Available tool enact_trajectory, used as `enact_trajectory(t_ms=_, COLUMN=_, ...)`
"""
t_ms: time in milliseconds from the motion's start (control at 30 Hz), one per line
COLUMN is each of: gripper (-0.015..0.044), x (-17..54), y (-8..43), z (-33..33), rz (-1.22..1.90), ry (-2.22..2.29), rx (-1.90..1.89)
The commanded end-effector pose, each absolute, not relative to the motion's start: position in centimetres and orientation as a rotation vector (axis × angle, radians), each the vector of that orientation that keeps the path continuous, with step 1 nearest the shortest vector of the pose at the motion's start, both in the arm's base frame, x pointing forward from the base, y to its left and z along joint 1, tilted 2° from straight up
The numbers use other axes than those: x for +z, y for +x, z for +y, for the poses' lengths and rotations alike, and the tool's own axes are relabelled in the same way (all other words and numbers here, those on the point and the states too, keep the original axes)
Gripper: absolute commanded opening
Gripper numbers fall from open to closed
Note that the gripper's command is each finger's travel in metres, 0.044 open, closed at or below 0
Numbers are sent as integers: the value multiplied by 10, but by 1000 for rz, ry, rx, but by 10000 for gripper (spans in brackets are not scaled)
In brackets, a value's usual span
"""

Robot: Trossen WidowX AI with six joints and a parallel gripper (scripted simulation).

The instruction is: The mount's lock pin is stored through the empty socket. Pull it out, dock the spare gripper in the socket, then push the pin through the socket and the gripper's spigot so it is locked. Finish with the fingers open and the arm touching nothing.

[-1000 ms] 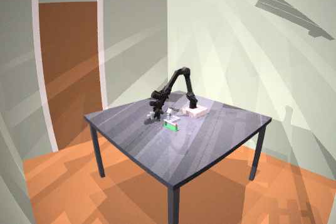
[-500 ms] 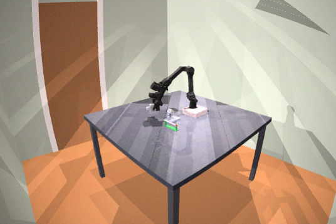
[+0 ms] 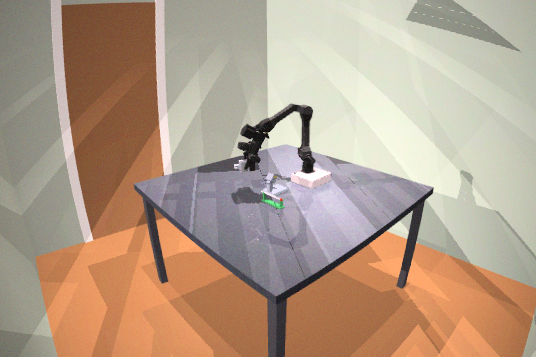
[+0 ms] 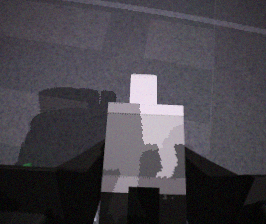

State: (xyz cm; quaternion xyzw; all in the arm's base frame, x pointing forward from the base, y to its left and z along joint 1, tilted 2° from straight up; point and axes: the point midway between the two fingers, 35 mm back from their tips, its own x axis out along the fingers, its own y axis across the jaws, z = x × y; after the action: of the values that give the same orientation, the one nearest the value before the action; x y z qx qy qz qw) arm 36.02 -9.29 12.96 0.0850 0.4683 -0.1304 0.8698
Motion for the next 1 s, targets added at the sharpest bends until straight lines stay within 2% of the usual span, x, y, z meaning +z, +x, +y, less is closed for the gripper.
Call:
enact_trajectory(t_ms=0, gripper=0, x=130, y=361, z=-93, rz=977, ry=177, rx=-272)
enact_trajectory(t_ms=967, gripper=0, x=130, y=315, z=-37, rz=1279, ry=93, rx=-135)
